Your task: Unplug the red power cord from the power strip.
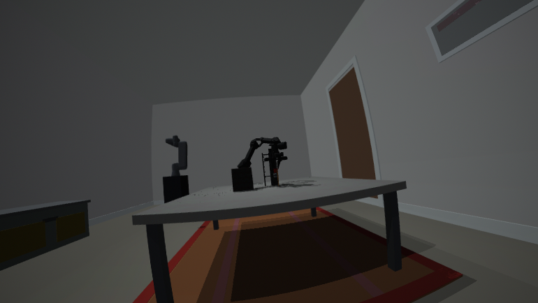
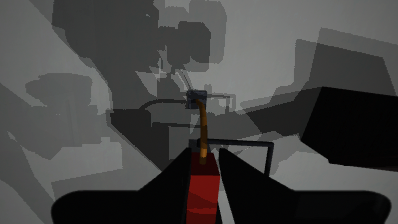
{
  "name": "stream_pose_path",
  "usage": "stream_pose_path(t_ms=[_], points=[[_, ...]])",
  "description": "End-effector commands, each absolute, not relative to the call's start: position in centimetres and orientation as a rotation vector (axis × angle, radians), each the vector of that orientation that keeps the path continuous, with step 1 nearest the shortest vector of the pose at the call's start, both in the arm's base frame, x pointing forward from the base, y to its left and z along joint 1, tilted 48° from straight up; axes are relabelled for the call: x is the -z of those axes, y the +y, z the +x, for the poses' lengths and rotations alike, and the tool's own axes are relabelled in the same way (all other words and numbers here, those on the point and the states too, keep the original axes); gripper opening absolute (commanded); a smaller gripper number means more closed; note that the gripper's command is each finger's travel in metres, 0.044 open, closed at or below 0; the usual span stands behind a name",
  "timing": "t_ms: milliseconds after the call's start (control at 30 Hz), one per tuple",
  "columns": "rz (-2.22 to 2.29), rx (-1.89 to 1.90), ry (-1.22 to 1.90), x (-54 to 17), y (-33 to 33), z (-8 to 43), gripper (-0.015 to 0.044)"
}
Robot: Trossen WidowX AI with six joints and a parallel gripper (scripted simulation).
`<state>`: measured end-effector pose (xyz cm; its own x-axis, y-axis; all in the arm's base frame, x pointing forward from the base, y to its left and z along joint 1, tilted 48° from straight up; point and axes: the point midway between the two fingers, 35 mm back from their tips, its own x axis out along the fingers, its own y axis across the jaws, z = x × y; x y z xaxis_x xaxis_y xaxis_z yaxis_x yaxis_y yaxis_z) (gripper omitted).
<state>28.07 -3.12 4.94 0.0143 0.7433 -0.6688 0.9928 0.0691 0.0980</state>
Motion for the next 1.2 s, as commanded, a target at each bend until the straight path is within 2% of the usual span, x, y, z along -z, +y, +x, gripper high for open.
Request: stream_pose_path(t_ms=[0, 200, 1167], points=[[1.736, 0.587, 1.758, -4.1, -4.7, 28.2, 0.0000], [1.724, 0.580, 1.771, -4.5, -3.7, 28.1, 0.0158], [1.739, 0.585, 1.759, -6.5, -3.2, 27.9, 0.0160]])
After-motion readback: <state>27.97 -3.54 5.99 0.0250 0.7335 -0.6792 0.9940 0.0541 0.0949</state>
